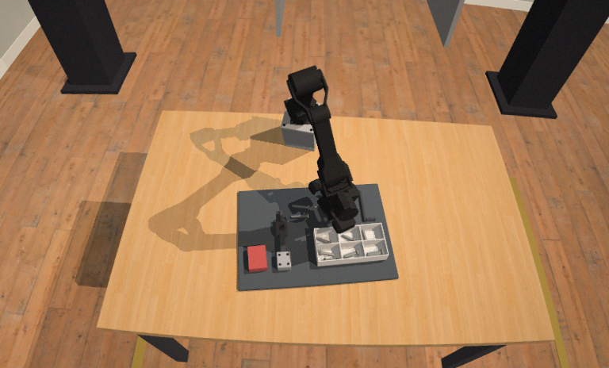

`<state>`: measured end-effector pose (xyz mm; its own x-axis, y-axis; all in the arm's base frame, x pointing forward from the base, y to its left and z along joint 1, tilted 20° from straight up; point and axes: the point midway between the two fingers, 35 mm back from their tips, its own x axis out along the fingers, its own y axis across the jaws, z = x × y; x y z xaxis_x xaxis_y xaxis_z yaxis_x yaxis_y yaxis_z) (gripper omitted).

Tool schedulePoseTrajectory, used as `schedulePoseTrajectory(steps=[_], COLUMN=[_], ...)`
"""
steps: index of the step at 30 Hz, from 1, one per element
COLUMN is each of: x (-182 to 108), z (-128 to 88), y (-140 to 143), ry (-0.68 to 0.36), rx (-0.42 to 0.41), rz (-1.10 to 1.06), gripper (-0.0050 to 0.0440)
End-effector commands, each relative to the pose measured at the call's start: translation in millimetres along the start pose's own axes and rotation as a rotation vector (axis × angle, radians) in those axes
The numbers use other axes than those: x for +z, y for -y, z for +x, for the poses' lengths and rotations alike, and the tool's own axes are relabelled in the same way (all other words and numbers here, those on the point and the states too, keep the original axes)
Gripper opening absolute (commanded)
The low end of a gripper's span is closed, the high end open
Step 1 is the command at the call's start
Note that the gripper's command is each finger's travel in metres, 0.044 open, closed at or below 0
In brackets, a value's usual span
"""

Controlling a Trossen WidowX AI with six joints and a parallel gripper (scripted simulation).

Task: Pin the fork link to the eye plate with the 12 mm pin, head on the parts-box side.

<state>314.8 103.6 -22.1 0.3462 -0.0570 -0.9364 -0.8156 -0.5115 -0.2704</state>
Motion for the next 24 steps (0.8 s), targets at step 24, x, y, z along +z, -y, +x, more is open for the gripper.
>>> schedulePoseTrajectory(steps=[24], x=[-1.8], z=[-8.1], y=[4.8], ry=[-0.002], rx=[-0.024], rz=[0.001], gripper=[-0.0050])
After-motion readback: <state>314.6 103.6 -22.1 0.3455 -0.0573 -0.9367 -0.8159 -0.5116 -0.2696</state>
